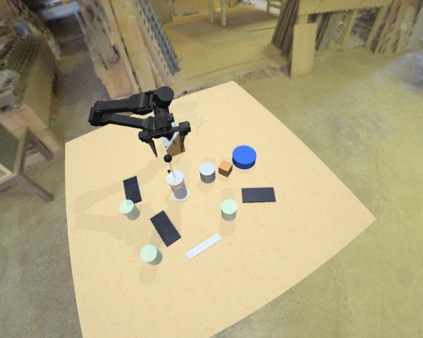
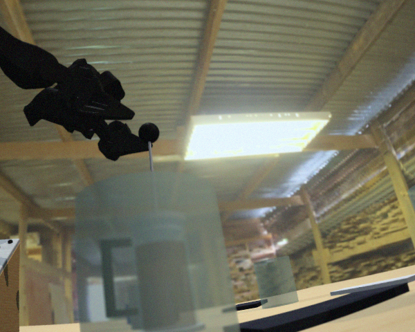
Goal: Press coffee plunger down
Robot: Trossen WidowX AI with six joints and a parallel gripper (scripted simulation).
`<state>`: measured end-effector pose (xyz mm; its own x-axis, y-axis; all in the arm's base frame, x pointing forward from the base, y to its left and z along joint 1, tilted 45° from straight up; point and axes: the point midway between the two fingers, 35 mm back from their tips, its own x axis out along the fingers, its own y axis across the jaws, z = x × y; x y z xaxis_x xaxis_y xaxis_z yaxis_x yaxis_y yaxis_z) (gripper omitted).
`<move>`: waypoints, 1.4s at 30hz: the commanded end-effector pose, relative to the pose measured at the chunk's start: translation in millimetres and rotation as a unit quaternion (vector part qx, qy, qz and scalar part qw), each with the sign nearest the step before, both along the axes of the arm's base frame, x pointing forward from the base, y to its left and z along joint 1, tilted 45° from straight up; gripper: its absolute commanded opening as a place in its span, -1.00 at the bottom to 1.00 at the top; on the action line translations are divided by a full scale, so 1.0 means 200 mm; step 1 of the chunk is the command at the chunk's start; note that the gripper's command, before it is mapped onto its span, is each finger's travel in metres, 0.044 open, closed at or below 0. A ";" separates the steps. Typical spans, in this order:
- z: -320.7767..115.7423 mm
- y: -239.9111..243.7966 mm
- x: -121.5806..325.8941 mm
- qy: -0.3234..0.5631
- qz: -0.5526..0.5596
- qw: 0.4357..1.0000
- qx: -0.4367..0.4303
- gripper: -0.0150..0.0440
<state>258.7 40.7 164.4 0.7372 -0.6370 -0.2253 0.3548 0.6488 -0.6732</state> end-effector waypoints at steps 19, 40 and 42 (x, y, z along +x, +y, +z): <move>0.02 -0.07 0.06 -0.009 0.003 1.000 -0.005 0.38; -0.01 -0.09 0.07 -0.008 0.002 1.000 -0.003 -0.08; -0.03 -0.10 0.07 -0.007 0.002 1.000 -0.002 -0.08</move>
<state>272.1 24.1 166.3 0.7449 -0.6366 -0.1996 0.3673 0.6411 -0.6739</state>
